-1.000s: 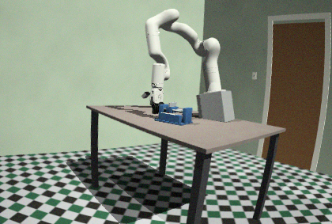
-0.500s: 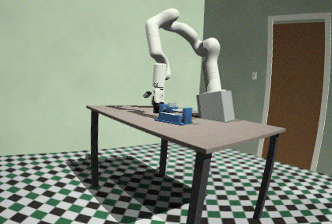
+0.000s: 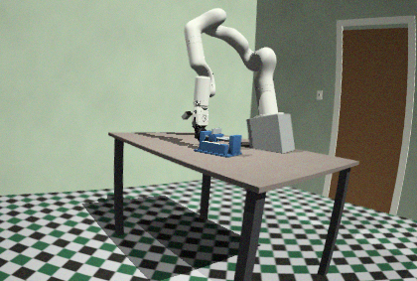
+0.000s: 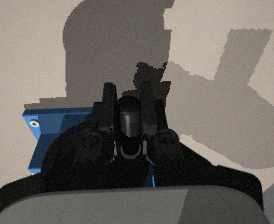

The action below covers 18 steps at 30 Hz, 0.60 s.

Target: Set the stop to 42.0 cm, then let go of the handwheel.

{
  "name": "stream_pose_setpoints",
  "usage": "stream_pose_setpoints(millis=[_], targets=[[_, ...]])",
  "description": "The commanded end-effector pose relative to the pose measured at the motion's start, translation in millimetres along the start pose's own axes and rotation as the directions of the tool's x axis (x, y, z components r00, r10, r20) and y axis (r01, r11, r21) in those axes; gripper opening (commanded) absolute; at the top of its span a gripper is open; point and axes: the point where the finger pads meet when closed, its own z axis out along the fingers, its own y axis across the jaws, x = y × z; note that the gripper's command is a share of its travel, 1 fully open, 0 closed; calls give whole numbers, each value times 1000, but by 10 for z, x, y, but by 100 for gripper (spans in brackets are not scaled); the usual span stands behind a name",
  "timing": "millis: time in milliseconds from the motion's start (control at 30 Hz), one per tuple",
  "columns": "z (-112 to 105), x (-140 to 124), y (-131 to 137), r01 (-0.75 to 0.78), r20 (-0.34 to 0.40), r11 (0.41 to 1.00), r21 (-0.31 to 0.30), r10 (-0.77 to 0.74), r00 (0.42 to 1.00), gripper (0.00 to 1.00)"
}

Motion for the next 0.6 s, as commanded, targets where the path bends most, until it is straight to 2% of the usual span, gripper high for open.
stream_pose_setpoints(millis=[0,567], targets=[[-38,3,4,0,0,1000,0,0,1000,6],[-138,3,-5,0,0,1000,0,0,1000,6]])
